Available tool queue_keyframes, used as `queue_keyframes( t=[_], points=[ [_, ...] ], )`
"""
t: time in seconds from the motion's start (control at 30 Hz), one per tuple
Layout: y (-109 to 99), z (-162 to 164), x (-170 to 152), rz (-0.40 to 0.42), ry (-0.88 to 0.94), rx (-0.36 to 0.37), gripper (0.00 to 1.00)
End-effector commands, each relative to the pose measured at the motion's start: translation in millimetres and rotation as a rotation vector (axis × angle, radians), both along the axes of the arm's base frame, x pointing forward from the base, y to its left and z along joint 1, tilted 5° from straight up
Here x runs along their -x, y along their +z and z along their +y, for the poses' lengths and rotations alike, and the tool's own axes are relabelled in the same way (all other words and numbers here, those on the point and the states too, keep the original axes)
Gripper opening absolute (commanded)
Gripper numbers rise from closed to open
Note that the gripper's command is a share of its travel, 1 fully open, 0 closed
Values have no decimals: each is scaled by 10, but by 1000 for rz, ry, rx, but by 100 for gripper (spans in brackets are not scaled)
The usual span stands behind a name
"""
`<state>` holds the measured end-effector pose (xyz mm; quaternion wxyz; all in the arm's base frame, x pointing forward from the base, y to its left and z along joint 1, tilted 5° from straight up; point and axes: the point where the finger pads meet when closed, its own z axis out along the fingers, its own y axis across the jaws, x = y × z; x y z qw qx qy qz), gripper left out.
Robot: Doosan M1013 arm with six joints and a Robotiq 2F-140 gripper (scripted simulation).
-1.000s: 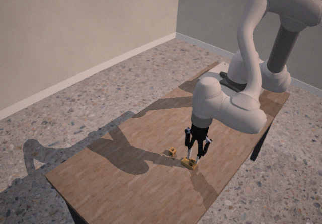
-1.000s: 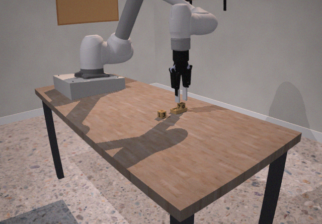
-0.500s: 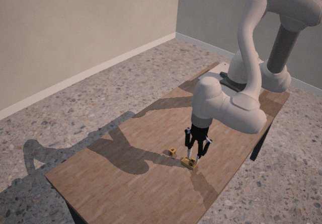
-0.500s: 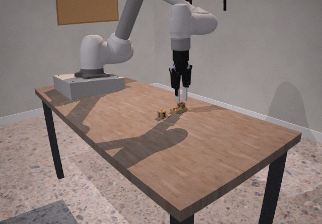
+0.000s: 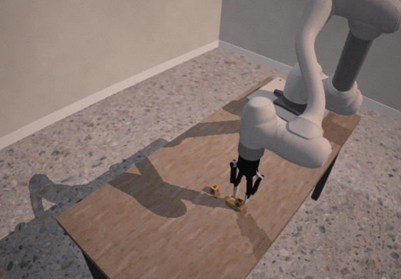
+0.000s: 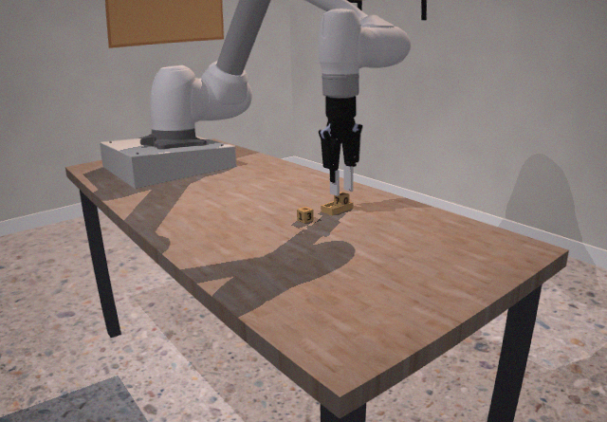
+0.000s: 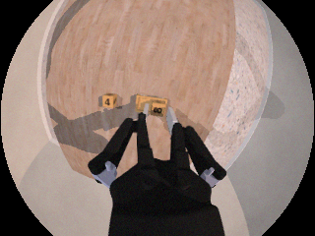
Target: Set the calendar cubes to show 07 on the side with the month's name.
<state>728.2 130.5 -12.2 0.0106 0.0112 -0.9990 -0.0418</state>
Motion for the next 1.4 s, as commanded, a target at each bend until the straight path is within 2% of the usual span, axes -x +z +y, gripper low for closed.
queue_keyframes(
  t=[0.0, 0.5, 1.37],
  points=[
    [-42, 4, 1, 0, 0, 0, 35],
    [-223, 19, 5, 0, 0, 0, 35],
    [-233, 20, 5, 0, 0, 0, 35]
  ],
)
